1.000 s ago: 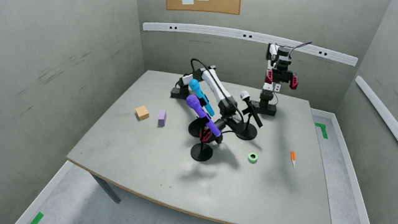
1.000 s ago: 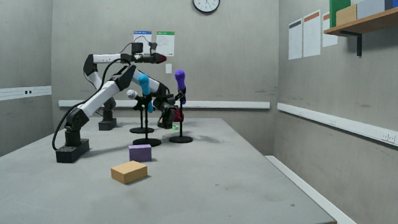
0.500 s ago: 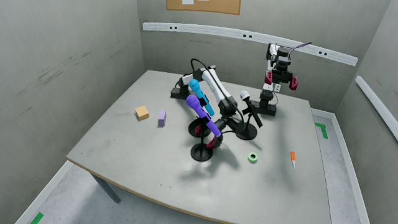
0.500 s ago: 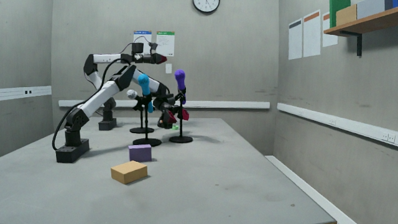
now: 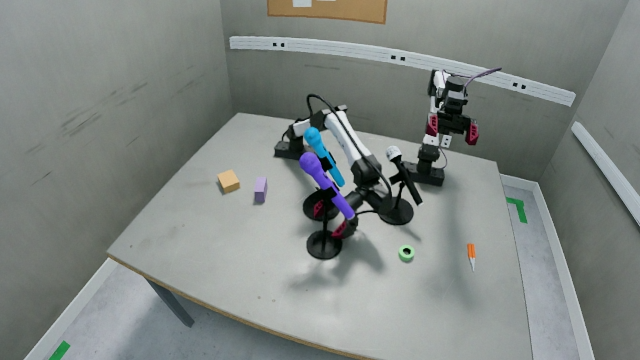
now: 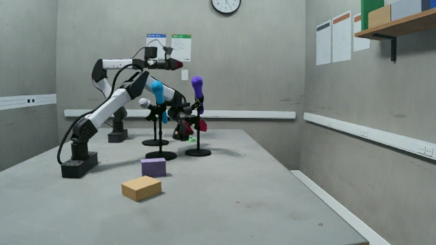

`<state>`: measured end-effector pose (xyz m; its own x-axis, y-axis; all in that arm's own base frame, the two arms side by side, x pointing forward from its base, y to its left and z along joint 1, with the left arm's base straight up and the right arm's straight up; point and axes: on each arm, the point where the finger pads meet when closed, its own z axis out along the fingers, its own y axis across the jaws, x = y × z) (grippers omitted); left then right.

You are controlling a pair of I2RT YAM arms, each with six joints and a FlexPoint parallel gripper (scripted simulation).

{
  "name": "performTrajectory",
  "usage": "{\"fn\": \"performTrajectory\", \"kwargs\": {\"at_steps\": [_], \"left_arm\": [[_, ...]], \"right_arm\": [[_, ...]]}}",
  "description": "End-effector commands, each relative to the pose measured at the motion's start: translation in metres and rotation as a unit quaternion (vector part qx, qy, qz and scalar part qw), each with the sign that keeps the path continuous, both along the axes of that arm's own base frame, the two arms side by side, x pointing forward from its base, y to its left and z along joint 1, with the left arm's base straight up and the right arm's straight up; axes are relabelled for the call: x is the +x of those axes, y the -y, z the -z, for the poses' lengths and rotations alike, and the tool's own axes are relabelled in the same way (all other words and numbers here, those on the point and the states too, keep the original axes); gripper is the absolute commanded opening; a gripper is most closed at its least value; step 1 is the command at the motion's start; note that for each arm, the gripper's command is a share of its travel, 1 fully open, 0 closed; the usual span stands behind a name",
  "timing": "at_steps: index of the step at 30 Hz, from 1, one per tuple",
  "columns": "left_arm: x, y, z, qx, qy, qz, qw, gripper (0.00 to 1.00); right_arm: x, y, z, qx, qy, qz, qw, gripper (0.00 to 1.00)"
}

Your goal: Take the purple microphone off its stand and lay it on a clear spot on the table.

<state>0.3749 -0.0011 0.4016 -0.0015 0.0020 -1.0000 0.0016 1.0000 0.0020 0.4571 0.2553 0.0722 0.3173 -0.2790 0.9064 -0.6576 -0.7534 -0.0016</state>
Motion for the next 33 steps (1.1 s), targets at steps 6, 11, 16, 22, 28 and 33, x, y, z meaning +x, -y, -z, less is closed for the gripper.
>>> {"fn": "performTrajectory", "kwargs": {"at_steps": [6, 11, 16, 22, 28, 33], "left_arm": [[0.000, 0.001, 0.000, 0.004, 0.001, -0.001, 1.000, 0.98], [0.000, 0.001, 0.000, 0.004, 0.001, -0.001, 1.000, 0.98], [0.000, 0.001, 0.000, 0.004, 0.001, -0.001, 1.000, 0.98], [0.000, 0.001, 0.000, 0.004, 0.001, -0.001, 1.000, 0.98], [0.000, 0.001, 0.000, 0.004, 0.001, -0.001, 1.000, 0.98], [0.000, 0.001, 0.000, 0.004, 0.001, -0.001, 1.000, 0.98]], "right_arm": [[-0.005, -0.012, -0.035, 0.020, 0.027, -0.001, 0.999, 0.98], [-0.012, -0.017, -0.014, 0.001, 0.010, -0.002, 1.000, 0.98], [-0.014, -0.019, -0.013, -0.001, 0.008, -0.002, 1.000, 0.98], [-0.019, -0.024, -0.023, 0.005, 0.014, -0.001, 1.000, 0.98], [-0.026, -0.030, -0.024, 0.003, 0.012, -0.001, 1.000, 0.98], [-0.029, -0.032, -0.022, 0.001, 0.008, -0.001, 1.000, 0.98]]}}
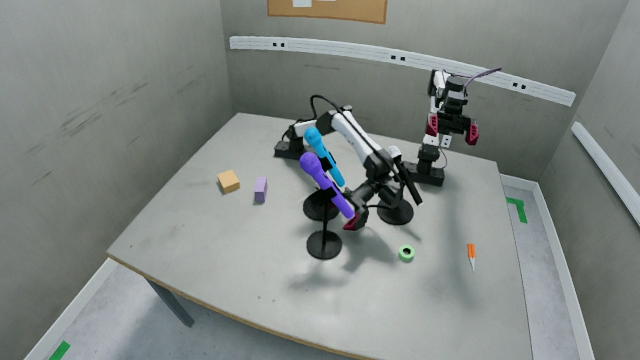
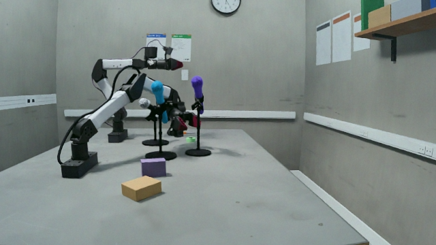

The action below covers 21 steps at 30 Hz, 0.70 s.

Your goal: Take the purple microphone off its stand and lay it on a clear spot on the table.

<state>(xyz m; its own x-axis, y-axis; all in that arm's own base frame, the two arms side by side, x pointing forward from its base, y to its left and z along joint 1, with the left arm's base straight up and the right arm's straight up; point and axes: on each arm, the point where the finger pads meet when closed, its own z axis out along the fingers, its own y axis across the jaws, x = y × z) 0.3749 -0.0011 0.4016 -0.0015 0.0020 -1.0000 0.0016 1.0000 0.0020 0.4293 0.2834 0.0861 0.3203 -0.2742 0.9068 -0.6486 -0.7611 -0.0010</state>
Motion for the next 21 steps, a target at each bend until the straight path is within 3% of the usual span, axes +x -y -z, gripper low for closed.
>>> {"fn": "performTrajectory", "kwargs": {"at_steps": [1, 7, 20, 21], "left_arm": [[0.000, 0.001, 0.000, 0.004, 0.001, -0.001, 1.000, 0.98], [0.000, 0.001, 0.000, 0.004, 0.001, -0.001, 1.000, 0.98], [0.000, 0.001, 0.000, 0.004, 0.001, -0.001, 1.000, 0.98], [0.000, 0.001, 0.000, 0.004, 0.001, -0.001, 1.000, 0.72]], "right_arm": [[-0.002, -0.005, -0.022, 0.014, 0.015, 0.005, 1.000, 0.98], [0.002, 0.002, -0.010, 0.003, 0.007, 0.014, 1.000, 0.98], [-0.002, -0.006, -0.017, 0.012, 0.011, 0.006, 1.000, 0.98], [-0.001, -0.004, -0.015, 0.011, 0.010, 0.007, 1.000, 0.98]]}}
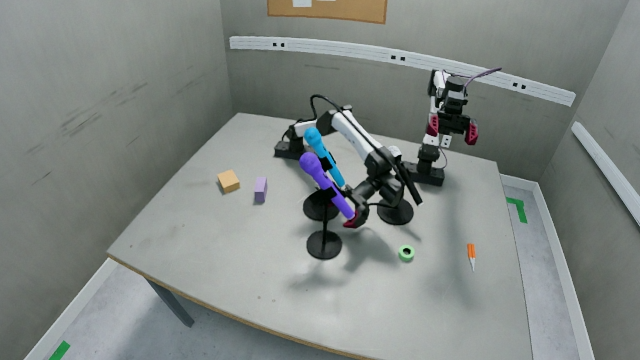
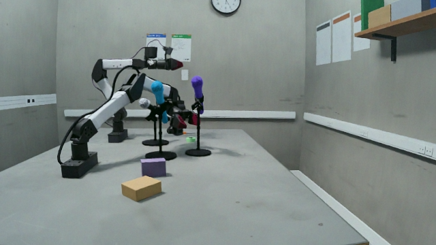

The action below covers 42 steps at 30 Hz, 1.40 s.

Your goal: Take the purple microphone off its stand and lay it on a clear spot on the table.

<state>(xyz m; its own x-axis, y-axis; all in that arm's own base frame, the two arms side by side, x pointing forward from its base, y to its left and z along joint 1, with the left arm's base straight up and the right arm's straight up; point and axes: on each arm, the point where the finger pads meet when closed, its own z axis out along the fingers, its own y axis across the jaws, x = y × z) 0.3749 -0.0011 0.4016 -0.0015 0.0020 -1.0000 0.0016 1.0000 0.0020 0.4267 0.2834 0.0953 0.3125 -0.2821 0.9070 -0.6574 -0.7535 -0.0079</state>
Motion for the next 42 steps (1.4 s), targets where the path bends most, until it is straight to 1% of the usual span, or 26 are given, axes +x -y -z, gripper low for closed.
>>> {"fn": "performTrajectory", "kwargs": {"at_steps": [1, 5, 6, 7, 8, 9, 11, 14, 15, 16, 17, 18, 19, 21, 22, 23, 24, 25, 26, 28, 31, 34, 36, 37, 40, 42], "left_arm": [[0.000, 0.001, 0.000, 0.004, 0.001, -0.001, 1.000, 0.72], [0.000, 0.001, 0.000, 0.004, 0.001, -0.001, 1.000, 0.72], [0.000, 0.001, 0.000, 0.004, 0.001, -0.001, 1.000, 0.72], [0.000, 0.001, 0.000, 0.004, 0.001, -0.001, 1.000, 0.72], [0.000, 0.001, 0.000, 0.004, 0.001, -0.001, 1.000, 0.72], [0.000, 0.001, 0.000, 0.004, 0.001, -0.001, 1.000, 0.72], [0.000, 0.001, 0.000, 0.004, 0.001, -0.001, 1.000, 0.72], [0.000, 0.001, 0.000, 0.004, 0.001, -0.001, 1.000, 0.72], [0.000, 0.001, 0.000, 0.004, 0.001, -0.001, 1.000, 0.72], [0.000, 0.001, 0.000, 0.004, 0.001, -0.001, 1.000, 0.72], [0.000, 0.001, 0.000, 0.004, 0.001, -0.001, 1.000, 0.72], [0.000, 0.001, 0.000, 0.004, 0.001, -0.001, 1.000, 0.72], [0.000, 0.001, 0.000, 0.004, 0.001, -0.001, 1.000, 0.72], [0.000, 0.001, 0.000, 0.004, 0.001, -0.001, 1.000, 0.72], [0.000, 0.001, 0.000, 0.004, 0.001, -0.001, 1.000, 0.72], [0.000, 0.001, 0.000, 0.004, 0.001, -0.001, 1.000, 0.72], [0.000, 0.001, 0.000, 0.004, 0.001, -0.001, 1.000, 0.72], [0.000, 0.001, 0.000, 0.004, 0.001, -0.001, 1.000, 0.72], [0.000, 0.001, 0.000, 0.004, 0.001, -0.001, 1.000, 0.72], [0.000, 0.001, 0.000, 0.004, 0.001, -0.001, 1.000, 0.72], [0.000, 0.001, 0.000, 0.004, 0.001, -0.001, 1.000, 0.72], [0.000, 0.001, 0.000, 0.004, 0.001, -0.001, 1.000, 0.72], [0.000, 0.001, 0.000, 0.004, 0.001, -0.001, 1.000, 0.72], [0.000, 0.001, 0.000, 0.004, 0.001, -0.001, 1.000, 0.32], [0.000, 0.001, 0.000, 0.003, 0.001, -0.001, 1.000, 0.32], [0.000, 0.001, 0.000, 0.003, 0.001, -0.001, 1.000, 0.32]], "right_arm": [[0.002, -0.005, -0.007, 0.010, 0.008, 0.001, 1.000, 0.98], [0.002, -0.004, -0.007, 0.010, 0.008, 0.002, 1.000, 0.98], [0.004, -0.013, 0.001, 0.028, 0.016, -0.001, 0.999, 0.98], [0.006, -0.012, -0.004, 0.038, 0.023, 0.002, 0.999, 0.98], [0.008, -0.012, -0.002, 0.044, 0.026, 0.004, 0.999, 0.98], [0.008, -0.016, -0.012, 0.059, 0.037, 0.002, 0.998, 0.72], [0.011, -0.019, -0.007, 0.073, 0.044, 0.005, 0.996, 0.72], [0.012, -0.022, -0.006, 0.078, 0.047, 0.002, 0.996, 0.72], [0.012, -0.029, 0.007, 0.086, 0.048, 0.001, 0.995, 0.72], [0.014, -0.032, 0.007, 0.104, 0.058, 0.003, 0.993, 0.72], [0.011, -0.032, 0.022, 0.107, 0.053, 0.003, 0.993, 0.72], [0.014, -0.039, 0.013, 0.138, 0.070, 0.003, 0.988, 0.72], [0.018, -0.047, 0.016, 0.164, 0.083, 0.004, 0.983, 0.72], [0.027, -0.064, 0.007, 0.234, 0.118, 0.005, 0.965, 0.72], [0.030, -0.071, 0.005, 0.260, 0.131, 0.005, 0.957, 0.72], [0.030, -0.076, -0.022, 0.284, 0.149, 0.003, 0.947, 0.72], [0.021, -0.072, -0.055, 0.281, 0.163, 0.001, 0.946, 0.72], [0.010, -0.057, -0.050, 0.231, 0.140, 0.006, 0.963, 0.72], [0.004, -0.049, -0.031, 0.200, 0.114, 0.012, 0.973, 0.72], [-0.001, -0.050, -0.047, 0.207, 0.118, 0.013, 0.971, 0.72], [-0.002, -0.046, -0.047, 0.205, 0.116, 0.016, 0.972, 0.72], [-0.009, -0.054, -0.077, 0.233, 0.134, 0.011, 0.963, 0.72], [-0.014, -0.054, -0.085, 0.236, 0.136, 0.011, 0.962, 0.72], [-0.017, -0.054, -0.089, 0.239, 0.137, 0.010, 0.961, 0.72], [-0.025, -0.055, -0.105, 0.249, 0.144, 0.008, 0.958, 0.72], [-0.033, -0.055, -0.122, 0.258, 0.150, 0.007, 0.954, 0.72]]}}
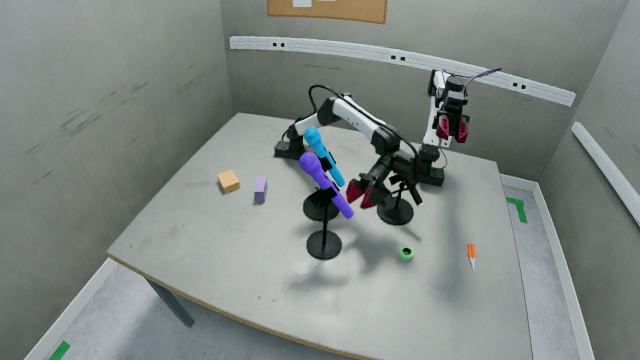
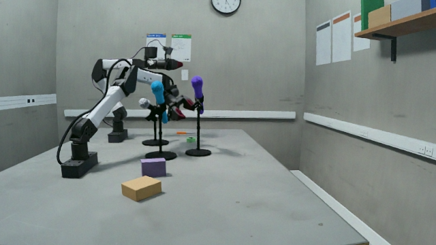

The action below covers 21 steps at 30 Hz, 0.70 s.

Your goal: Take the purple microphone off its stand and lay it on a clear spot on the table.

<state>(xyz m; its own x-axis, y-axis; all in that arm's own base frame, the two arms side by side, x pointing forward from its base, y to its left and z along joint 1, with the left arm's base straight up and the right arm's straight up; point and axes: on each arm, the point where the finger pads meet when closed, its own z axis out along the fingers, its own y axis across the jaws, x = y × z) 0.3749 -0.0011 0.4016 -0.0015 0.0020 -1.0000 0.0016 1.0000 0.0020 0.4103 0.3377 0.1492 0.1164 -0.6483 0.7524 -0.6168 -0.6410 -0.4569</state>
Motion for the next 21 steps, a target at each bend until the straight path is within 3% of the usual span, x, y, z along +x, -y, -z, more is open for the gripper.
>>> {"fn": "performTrajectory", "kwargs": {"at_steps": [1, 5, 6, 7, 9, 10, 11, 17, 18, 19, 21], "left_arm": [[0.000, 0.001, 0.000, 0.003, 0.001, -0.001, 1.000, 0.32], [0.000, 0.001, 0.000, 0.003, 0.001, -0.001, 1.000, 0.32], [0.000, 0.001, 0.000, 0.003, 0.001, -0.001, 1.000, 0.32], [0.000, 0.001, 0.000, 0.003, 0.001, -0.001, 1.000, 0.32], [0.000, 0.001, 0.000, 0.003, 0.001, -0.001, 1.000, 0.32], [0.000, 0.001, 0.000, 0.003, 0.001, -0.001, 1.000, 0.32], [0.000, 0.001, 0.000, 0.003, 0.001, -0.001, 1.000, 0.32], [0.000, 0.001, 0.000, 0.003, 0.001, -0.001, 1.000, 0.32], [0.000, 0.001, 0.000, 0.003, 0.001, -0.001, 1.000, 0.32], [0.000, 0.001, 0.000, 0.003, 0.001, -0.001, 1.000, 0.32], [0.000, 0.001, 0.000, 0.003, 0.001, -0.001, 1.000, 0.32]], "right_arm": [[-0.022, 0.001, -0.077, 0.053, 0.045, 0.003, 0.998, 0.72], [-0.029, 0.005, -0.082, 0.051, 0.042, 0.005, 0.998, 0.72], [-0.030, 0.004, -0.069, 0.035, 0.032, 0.007, 0.999, 0.72], [-0.012, 0.032, -0.098, 0.077, 0.059, 0.041, 0.994, 0.32], [-0.013, 0.008, -0.101, 0.162, 0.062, 0.027, 0.984, 0.32], [-0.012, 0.012, -0.107, 0.177, 0.067, 0.032, 0.981, 0.32], [-0.013, 0.020, -0.096, 0.169, 0.056, 0.039, 0.983, 0.32], [-0.007, 0.045, -0.133, 0.259, 0.086, 0.067, 0.960, 0.32], [-0.012, 0.035, -0.112, 0.229, 0.063, 0.055, 0.970, 0.32], [-0.007, 0.049, -0.133, 0.244, 0.085, 0.065, 0.964, 0.32], [-0.008, 0.049, -0.136, 0.252, 0.087, 0.067, 0.962, 0.32]]}}
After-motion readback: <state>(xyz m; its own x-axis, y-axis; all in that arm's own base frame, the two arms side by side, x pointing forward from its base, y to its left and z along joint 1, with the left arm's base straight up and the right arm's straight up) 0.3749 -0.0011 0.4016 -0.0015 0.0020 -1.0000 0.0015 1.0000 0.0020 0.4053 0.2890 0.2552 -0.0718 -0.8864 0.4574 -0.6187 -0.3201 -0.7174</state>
